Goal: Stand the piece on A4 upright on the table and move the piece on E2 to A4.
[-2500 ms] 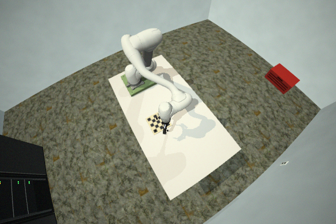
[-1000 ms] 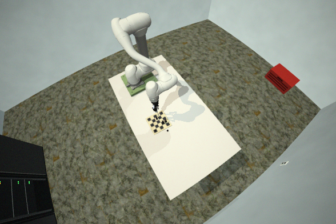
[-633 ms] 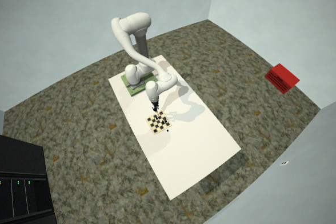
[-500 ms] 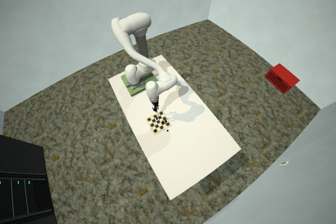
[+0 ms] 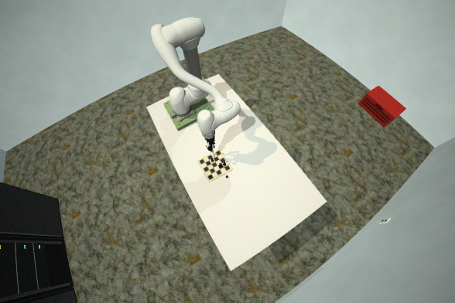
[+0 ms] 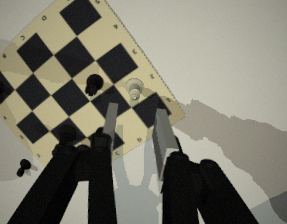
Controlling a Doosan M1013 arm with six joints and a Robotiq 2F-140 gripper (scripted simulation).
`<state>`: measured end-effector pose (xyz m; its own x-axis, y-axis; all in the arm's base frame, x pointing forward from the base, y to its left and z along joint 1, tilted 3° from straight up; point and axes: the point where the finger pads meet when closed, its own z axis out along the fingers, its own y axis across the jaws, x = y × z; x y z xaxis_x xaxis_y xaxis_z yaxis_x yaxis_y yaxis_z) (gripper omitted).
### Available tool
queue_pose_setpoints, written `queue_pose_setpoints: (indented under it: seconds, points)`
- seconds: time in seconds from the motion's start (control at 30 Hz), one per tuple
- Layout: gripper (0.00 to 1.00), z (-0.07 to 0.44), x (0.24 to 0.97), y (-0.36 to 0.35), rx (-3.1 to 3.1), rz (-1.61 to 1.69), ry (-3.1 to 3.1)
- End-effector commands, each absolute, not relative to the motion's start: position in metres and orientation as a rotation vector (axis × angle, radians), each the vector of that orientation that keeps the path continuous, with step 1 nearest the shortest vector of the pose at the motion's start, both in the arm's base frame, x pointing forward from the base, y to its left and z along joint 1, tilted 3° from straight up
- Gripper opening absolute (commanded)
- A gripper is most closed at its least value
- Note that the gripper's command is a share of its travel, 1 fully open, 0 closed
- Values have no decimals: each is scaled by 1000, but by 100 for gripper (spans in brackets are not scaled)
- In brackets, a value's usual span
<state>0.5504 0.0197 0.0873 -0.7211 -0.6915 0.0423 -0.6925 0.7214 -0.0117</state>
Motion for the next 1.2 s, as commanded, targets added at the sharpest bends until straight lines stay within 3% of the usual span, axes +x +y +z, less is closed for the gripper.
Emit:
queue_pose_setpoints:
  seconds: [0.0, 1.17]
  points:
    - [22, 85, 550, 20, 1159, 41, -2882]
    - [22, 43, 549, 18, 1159, 41, -2882]
